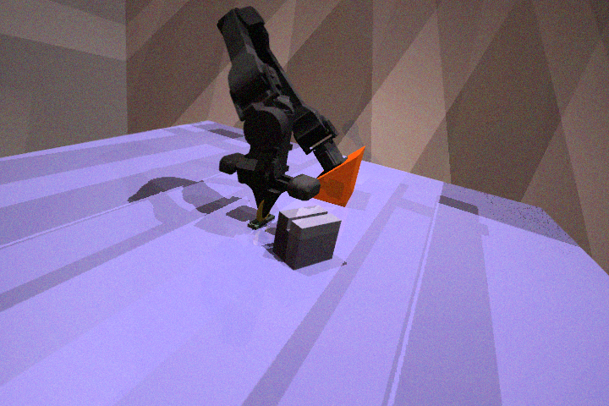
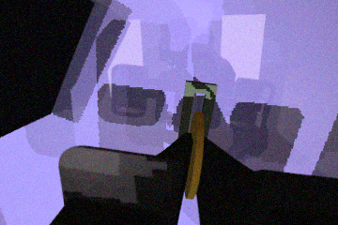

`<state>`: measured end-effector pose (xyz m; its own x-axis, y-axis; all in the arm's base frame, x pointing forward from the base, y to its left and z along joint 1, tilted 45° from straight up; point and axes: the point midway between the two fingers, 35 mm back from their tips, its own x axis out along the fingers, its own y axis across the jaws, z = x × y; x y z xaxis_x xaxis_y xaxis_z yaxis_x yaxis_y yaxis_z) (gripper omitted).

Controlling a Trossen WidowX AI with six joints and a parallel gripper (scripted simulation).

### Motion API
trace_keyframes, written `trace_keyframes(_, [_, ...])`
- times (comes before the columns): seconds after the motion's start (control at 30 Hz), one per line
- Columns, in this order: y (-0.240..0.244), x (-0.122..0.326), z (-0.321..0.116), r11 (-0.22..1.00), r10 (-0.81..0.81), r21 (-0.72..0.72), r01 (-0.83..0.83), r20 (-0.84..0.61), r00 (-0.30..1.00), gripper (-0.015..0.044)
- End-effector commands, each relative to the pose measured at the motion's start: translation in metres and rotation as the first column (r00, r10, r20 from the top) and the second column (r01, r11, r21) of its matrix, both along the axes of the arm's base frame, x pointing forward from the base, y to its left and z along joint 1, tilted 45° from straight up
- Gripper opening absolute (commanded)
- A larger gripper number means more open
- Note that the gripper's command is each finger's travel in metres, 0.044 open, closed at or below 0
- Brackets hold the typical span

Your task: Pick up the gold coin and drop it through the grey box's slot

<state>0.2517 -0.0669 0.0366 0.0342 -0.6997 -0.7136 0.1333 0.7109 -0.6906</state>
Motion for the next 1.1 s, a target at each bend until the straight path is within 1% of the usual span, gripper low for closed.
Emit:
trace_keyframes(0.0, [0.005, 0.002, 0.005, 1.0, -0.001, 0.002, 0.001, 0.007, 1.0, 0.0])
trace_keyframes(1.07, [0.062, -0.002, 0.062, 1.0, -0.002, 0.003, 0.002, 0.005, 1.0, 0.0])
